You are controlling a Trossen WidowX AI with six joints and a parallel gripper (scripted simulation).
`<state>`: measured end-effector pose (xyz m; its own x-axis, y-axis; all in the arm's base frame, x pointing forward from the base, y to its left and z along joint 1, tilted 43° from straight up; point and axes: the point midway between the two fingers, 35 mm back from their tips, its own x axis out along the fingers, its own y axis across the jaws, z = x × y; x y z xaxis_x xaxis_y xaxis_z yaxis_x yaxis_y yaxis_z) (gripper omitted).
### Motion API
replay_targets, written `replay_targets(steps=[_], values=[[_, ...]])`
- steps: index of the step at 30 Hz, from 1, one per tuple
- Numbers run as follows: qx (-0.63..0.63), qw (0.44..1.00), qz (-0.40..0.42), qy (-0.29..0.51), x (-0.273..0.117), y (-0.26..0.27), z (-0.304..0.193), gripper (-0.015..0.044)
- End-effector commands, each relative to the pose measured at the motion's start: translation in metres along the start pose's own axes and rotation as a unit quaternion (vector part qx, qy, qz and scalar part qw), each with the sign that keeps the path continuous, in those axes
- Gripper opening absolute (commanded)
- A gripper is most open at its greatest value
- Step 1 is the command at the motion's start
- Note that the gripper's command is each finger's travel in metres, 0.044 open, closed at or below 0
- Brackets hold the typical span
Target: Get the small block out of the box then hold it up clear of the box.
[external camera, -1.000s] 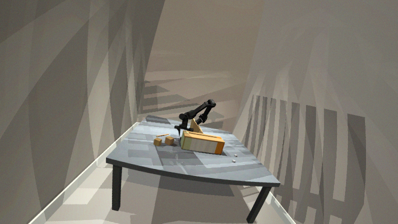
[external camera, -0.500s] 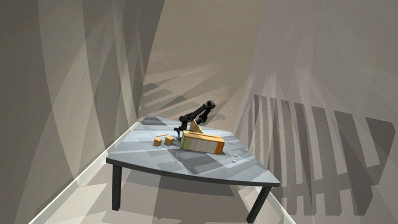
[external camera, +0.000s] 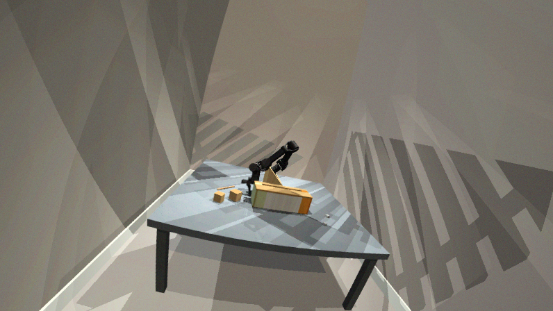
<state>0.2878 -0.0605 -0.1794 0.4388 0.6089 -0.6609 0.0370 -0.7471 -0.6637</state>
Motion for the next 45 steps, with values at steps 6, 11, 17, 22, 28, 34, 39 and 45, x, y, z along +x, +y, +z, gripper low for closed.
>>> replay_targets(steps=[6,11,17,22,28,34,39,45], values=[[0.001,1.0,-0.002,0.002,0.0,-0.001,-0.001,0.0048],[0.0,1.0,0.0,0.001,-0.022,0.001,-0.011,0.0],[0.0,1.0,0.001,0.0,-0.053,0.001,-0.024,0.0],[0.001,1.0,0.002,0.0,-0.058,0.001,-0.025,0.0],[0.049,0.998,0.027,0.005,-0.081,-0.002,-0.027,0.0],[0.103,0.993,0.055,0.011,-0.106,-0.005,-0.026,0.0],[0.149,0.986,0.077,0.017,-0.127,-0.009,-0.022,0.0],[0.204,0.973,0.104,0.027,-0.15,-0.015,-0.016,0.0]])
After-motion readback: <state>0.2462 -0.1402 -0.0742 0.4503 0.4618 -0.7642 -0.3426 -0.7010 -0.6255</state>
